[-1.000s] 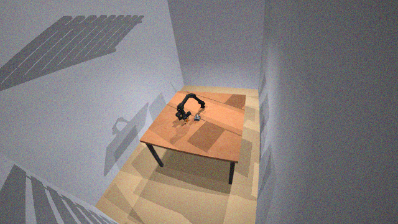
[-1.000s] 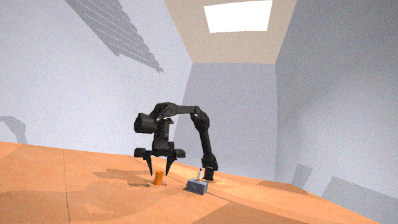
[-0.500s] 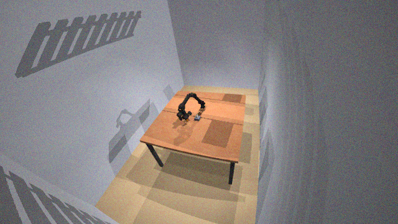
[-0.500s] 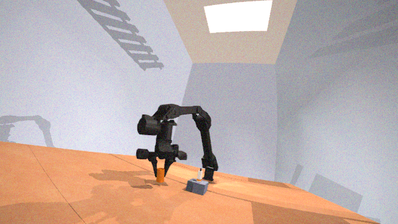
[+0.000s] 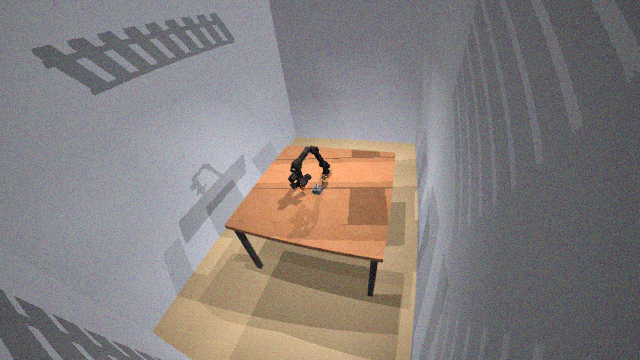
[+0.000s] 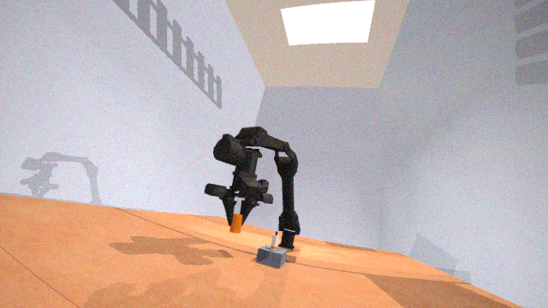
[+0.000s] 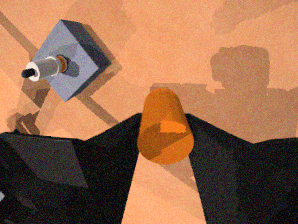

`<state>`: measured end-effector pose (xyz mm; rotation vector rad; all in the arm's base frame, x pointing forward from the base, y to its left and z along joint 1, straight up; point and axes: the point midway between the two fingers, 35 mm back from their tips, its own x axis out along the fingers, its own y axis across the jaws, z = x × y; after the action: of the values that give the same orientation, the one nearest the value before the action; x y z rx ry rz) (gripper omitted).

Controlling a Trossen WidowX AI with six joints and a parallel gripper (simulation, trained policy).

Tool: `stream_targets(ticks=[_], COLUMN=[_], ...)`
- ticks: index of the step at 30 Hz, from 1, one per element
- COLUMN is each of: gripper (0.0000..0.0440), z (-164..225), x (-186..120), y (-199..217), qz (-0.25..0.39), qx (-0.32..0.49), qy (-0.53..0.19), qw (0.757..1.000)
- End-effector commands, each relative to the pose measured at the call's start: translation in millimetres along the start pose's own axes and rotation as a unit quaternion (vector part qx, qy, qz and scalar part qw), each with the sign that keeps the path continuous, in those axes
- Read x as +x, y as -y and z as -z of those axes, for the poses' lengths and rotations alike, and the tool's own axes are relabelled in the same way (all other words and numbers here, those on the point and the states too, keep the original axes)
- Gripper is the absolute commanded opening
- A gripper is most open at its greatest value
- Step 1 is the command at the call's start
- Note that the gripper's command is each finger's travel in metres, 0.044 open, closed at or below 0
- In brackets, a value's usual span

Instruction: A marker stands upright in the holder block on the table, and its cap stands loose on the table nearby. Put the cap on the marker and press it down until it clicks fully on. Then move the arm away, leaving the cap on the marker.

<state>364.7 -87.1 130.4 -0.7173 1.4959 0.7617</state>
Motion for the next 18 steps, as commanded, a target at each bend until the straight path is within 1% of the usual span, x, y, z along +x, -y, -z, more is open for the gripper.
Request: stream_targets(ticks=[1, 11, 18], gripper=[0.0063, 0.0042, 0.0026], z=[-12.4, -43.5, -51.2], x=[-10.8, -29.4, -35.4], y=[-11.0, -54.8, -81.2], qz=[0.002, -0.010, -0.021], qx=[-0.010, -0.045, -0.065], qy=[0.004, 0.002, -0.004], qw=[1.000, 0.999, 0.998])
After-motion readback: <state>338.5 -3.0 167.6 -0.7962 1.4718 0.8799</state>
